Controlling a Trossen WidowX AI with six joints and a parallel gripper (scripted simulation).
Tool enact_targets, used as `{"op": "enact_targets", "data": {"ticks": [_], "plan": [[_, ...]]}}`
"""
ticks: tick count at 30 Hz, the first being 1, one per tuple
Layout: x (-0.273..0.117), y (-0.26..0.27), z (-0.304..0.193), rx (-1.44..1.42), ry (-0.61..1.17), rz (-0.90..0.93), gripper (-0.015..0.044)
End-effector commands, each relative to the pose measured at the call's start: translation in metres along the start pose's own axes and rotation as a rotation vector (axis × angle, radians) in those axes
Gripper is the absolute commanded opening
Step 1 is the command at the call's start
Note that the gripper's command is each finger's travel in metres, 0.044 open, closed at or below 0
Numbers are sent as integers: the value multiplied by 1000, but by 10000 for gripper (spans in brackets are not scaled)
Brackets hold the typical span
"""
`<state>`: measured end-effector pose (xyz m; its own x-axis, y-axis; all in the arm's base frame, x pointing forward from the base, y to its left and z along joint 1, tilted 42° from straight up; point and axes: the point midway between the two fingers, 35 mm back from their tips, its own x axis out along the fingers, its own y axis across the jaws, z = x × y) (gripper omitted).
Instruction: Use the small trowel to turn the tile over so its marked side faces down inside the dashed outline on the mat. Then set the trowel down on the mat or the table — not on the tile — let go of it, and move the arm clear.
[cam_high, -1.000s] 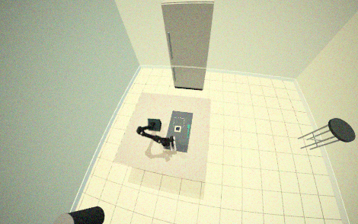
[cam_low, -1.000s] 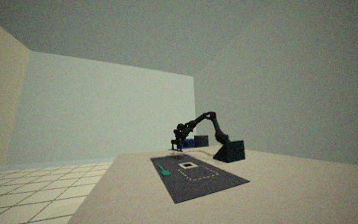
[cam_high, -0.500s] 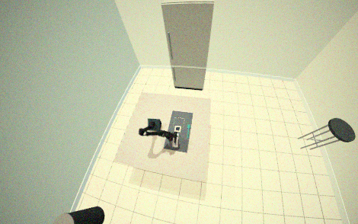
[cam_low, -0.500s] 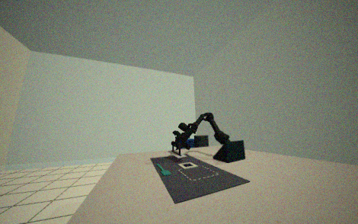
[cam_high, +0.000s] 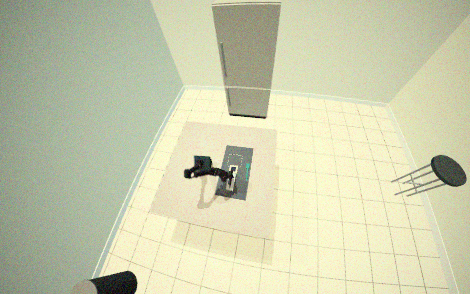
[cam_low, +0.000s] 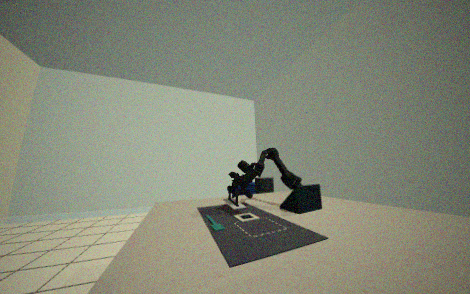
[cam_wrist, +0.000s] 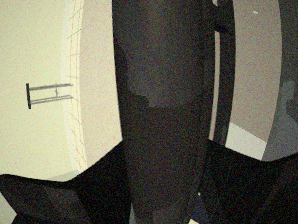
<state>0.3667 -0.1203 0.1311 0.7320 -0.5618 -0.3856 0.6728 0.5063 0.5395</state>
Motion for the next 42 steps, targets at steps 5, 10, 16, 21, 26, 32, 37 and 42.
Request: {"op": "enact_targets", "data": {"ticks": [5,10,16,21,26,32,37,42], "plan": [[8,-9,-4,-5,8,3,0],[13,-15,-5,-5,7,3,0],[19,-22,-5,-6,7,3,0],[21,-26,-6,-6,7,3,0],[21,-25,-13,-6,7,3,0],[21,-24,-23,-5,8,2,0],[20,-23,-31,-5,8,2,0],[20,-23,-39,-5,9,2,0]]}}
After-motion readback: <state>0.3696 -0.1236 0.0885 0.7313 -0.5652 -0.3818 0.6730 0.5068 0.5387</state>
